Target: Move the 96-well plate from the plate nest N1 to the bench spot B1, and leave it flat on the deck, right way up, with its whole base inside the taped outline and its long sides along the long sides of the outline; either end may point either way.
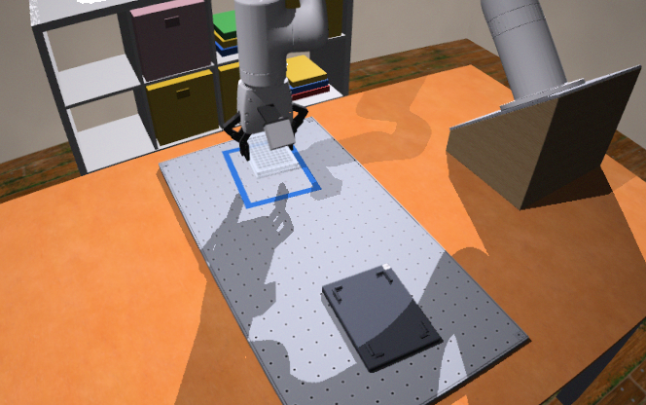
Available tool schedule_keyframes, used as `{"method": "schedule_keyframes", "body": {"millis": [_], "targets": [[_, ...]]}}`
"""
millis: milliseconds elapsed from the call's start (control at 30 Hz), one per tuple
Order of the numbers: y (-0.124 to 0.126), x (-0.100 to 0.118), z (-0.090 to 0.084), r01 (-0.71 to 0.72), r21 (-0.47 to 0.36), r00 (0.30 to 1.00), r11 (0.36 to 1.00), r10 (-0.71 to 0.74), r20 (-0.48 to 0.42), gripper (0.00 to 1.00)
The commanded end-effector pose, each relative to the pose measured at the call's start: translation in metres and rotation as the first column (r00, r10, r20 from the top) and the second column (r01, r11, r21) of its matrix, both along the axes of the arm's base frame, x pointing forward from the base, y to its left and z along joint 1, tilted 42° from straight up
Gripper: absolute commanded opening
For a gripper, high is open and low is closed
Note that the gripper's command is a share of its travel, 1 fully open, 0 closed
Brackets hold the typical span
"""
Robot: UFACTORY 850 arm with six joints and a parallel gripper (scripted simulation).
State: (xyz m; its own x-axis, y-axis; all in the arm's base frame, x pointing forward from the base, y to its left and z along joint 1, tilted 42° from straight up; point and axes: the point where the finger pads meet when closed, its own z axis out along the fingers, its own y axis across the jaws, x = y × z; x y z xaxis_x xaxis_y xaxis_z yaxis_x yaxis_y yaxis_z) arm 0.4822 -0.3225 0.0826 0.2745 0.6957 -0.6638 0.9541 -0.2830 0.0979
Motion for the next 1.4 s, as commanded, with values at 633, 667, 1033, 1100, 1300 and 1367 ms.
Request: {"method": "schedule_keyframes", "body": {"millis": [633,667,1033,1100,1300,1367], "targets": [[-0.015,-0.002,-0.017,-0.001,-0.001,1.0,1.0,0.001,0.002,0.0],[-0.015,-0.002,-0.017,-0.001,-0.001,1.0,1.0,0.001,0.002,0.0],[-0.015,-0.002,-0.017,-0.001,-0.001,1.0,1.0,0.001,0.002,0.0],[-0.016,-0.002,-0.017,-0.001,-0.001,1.0,1.0,0.001,0.002,0.0],[-0.016,-0.002,-0.018,-0.001,-0.001,1.0,1.0,0.001,0.002,0.0],[-0.016,-0.002,-0.018,-0.001,-0.001,1.0,1.0,0.001,0.002,0.0]]}}
